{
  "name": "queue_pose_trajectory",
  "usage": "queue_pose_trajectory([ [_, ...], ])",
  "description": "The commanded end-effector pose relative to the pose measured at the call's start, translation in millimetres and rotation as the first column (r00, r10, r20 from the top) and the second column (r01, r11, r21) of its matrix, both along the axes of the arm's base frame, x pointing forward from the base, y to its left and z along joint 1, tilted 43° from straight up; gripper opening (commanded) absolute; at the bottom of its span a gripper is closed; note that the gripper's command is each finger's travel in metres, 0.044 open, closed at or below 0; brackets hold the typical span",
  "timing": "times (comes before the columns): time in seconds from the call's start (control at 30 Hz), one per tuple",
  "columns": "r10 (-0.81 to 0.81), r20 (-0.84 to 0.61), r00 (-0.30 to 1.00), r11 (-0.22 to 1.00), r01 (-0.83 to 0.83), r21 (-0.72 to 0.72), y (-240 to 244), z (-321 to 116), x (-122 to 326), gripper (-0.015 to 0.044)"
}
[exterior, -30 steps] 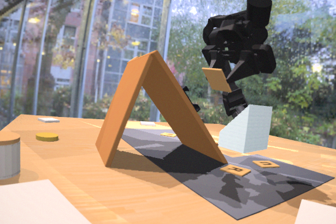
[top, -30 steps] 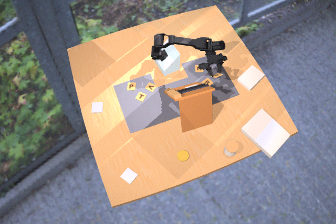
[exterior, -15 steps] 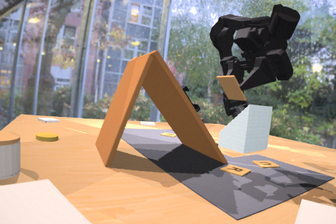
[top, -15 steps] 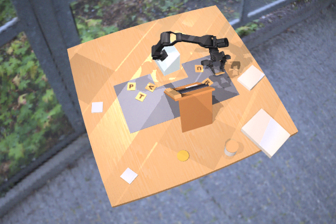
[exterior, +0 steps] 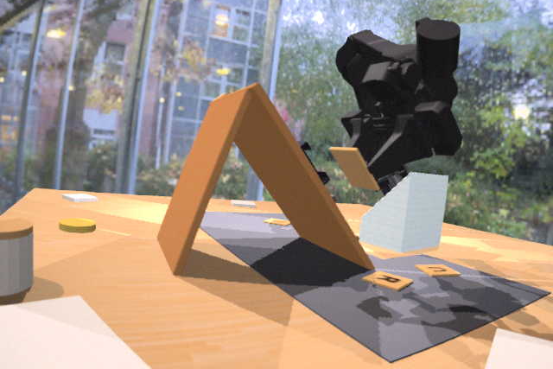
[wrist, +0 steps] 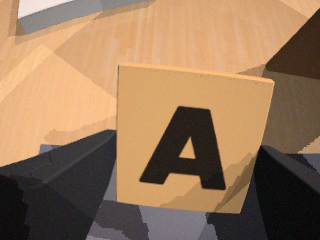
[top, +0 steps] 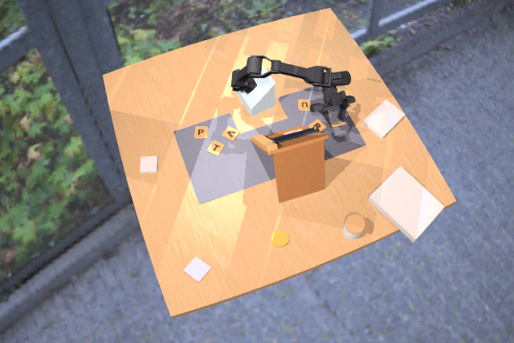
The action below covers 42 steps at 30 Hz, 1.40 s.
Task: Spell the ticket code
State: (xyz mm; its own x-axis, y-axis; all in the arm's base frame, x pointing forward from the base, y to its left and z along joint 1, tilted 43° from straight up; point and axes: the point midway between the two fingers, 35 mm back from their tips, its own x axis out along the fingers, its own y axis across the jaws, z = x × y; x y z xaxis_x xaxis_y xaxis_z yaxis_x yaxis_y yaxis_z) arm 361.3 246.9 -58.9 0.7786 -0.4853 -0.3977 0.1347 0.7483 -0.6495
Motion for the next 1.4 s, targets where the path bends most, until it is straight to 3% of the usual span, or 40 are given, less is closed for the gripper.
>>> queue_pose_trajectory([
  [0.0, 0.009, 0.0, 1.0, 1.0, -0.009, -0.002, 2, 0, -1, 0.0],
  [1.37, 0.009, 0.0, 1.0, 1.0, -0.009, -0.003, -11, 14, -2, 0.0],
])
